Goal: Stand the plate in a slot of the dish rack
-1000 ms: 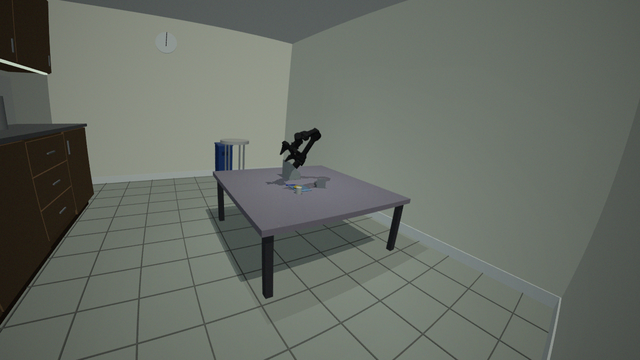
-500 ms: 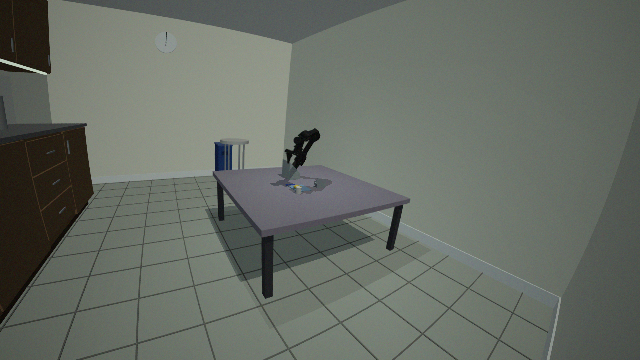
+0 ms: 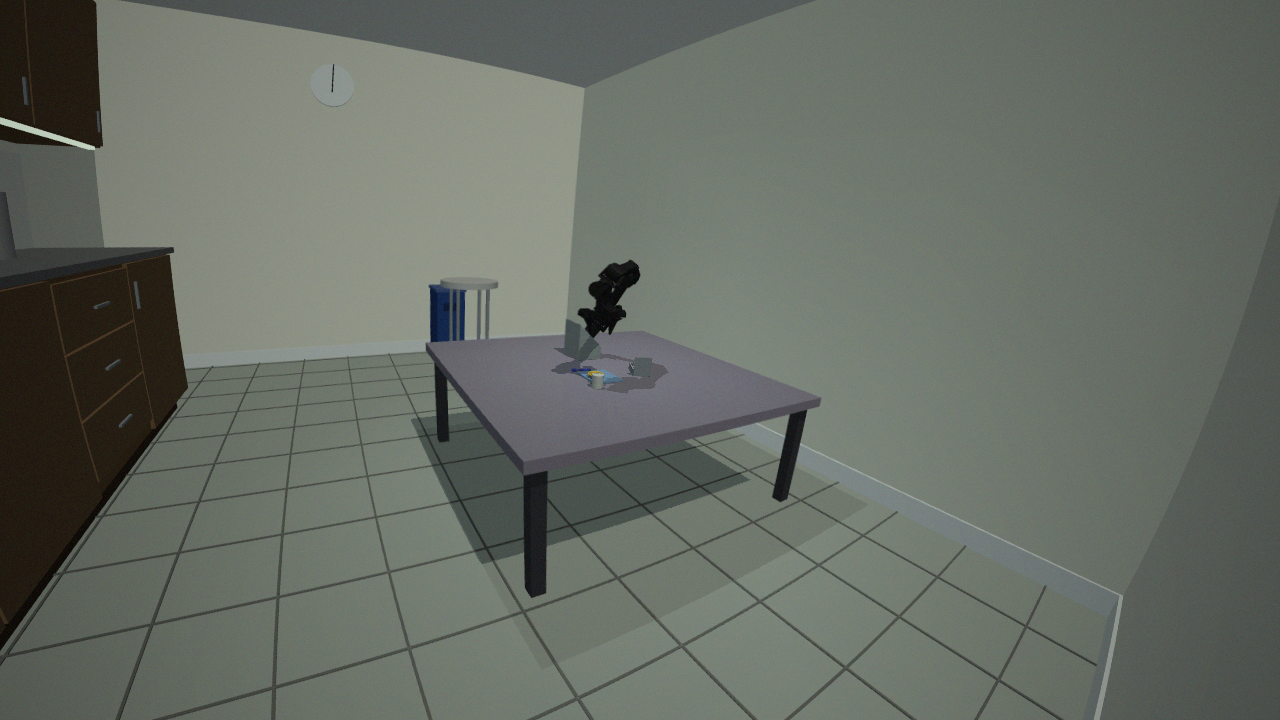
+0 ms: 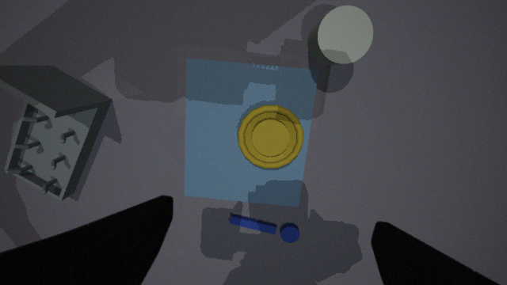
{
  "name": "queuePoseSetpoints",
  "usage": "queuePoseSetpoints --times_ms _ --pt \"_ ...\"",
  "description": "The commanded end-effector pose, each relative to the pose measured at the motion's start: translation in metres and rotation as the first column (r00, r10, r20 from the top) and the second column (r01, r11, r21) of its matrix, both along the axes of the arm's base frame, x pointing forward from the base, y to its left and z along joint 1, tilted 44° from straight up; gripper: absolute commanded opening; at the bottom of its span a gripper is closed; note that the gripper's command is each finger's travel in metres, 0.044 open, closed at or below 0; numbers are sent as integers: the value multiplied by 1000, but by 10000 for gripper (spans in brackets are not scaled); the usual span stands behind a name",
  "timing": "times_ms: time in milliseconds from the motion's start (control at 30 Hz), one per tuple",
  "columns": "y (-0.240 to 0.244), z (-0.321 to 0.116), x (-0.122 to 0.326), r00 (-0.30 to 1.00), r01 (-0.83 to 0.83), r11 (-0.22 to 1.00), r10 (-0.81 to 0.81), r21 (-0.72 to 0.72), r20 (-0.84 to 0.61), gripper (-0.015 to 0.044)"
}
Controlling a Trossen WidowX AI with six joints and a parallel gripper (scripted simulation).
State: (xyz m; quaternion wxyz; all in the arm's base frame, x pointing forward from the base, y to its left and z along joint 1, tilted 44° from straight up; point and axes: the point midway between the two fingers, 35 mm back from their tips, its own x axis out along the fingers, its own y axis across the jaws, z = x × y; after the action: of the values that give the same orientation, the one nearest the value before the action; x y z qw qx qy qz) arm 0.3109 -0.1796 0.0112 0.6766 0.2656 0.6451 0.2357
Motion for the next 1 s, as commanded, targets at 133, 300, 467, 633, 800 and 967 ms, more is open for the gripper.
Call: queuePoseSetpoints --times_ms 133,300,467,633,800,967 --pt "47 -66 3 1000 6 1000 -6 15 -5 400" --pt "72 -89 -2 1000 5 1000 -5 18 -4 400" --pt "74 -91 -1 1000 5 1000 -5 18 -5 400" --pt "79 -96 0 1000 6 1000 -5 17 -5 400" --pt "85 -102 0 1000 6 1000 -6 17 -5 400" --pt "91 -108 1 1000 6 1000 -6 18 -5 400"
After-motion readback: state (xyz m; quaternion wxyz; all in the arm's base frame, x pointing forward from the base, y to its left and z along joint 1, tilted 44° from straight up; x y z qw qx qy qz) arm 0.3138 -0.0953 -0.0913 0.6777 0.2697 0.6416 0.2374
